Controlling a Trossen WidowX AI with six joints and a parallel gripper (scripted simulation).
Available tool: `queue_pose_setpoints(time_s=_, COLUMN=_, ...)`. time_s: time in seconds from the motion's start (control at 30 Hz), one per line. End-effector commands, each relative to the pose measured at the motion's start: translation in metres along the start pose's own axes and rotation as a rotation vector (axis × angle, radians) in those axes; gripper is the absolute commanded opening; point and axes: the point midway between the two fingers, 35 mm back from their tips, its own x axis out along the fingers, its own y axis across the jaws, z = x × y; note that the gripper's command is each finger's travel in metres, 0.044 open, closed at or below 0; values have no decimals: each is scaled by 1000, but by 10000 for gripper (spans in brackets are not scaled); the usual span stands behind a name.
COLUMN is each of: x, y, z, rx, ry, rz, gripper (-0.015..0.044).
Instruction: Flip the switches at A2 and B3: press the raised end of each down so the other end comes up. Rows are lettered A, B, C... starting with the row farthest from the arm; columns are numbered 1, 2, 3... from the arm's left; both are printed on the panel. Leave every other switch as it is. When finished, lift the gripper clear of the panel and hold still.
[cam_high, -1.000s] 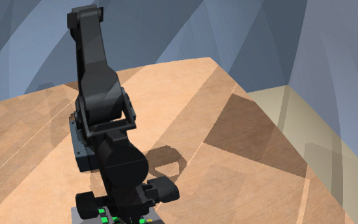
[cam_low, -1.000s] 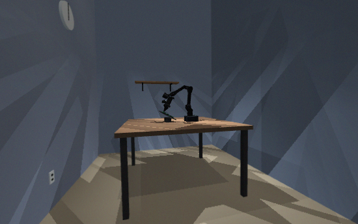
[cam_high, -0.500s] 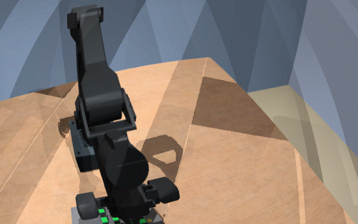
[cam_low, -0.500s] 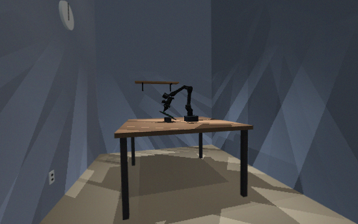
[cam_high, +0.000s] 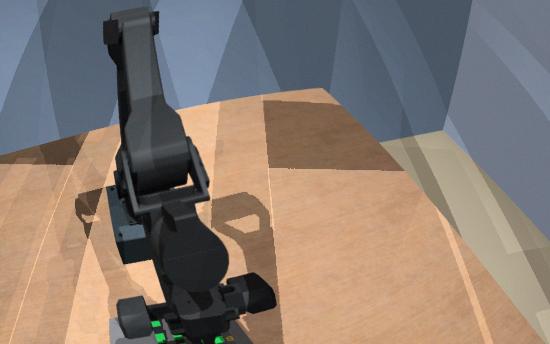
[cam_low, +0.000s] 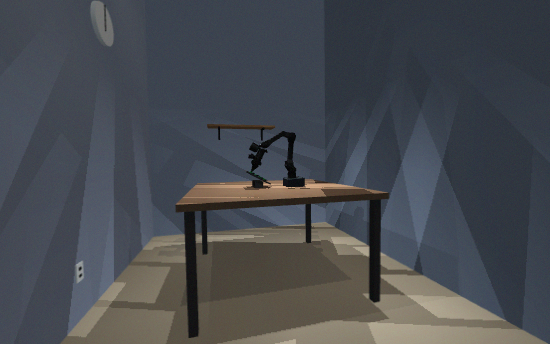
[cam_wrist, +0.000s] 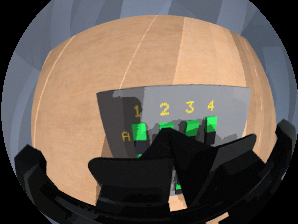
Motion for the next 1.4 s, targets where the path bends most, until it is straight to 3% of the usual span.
queue_pose_setpoints(time_s=0.0, x=2, y=-1, z=0, rx=4, ry=0, rz=-5, gripper=0)
queue_pose_setpoints(time_s=0.67, x=4, y=-1, z=0, rx=4, ry=0, rz=-5, gripper=0)
queue_pose_setpoints(time_s=0.87, x=-58, y=0, z=-2, rx=4, ry=-22, rz=-5, gripper=0)
queue_pose_setpoints(time_s=1.1, x=-61, y=-2, z=-4, rx=4, ry=-23, rz=-5, gripper=0)
queue_pose_setpoints(time_s=1.37, x=-60, y=-27, z=-43, rx=3, ry=-21, rz=-7, gripper=0)
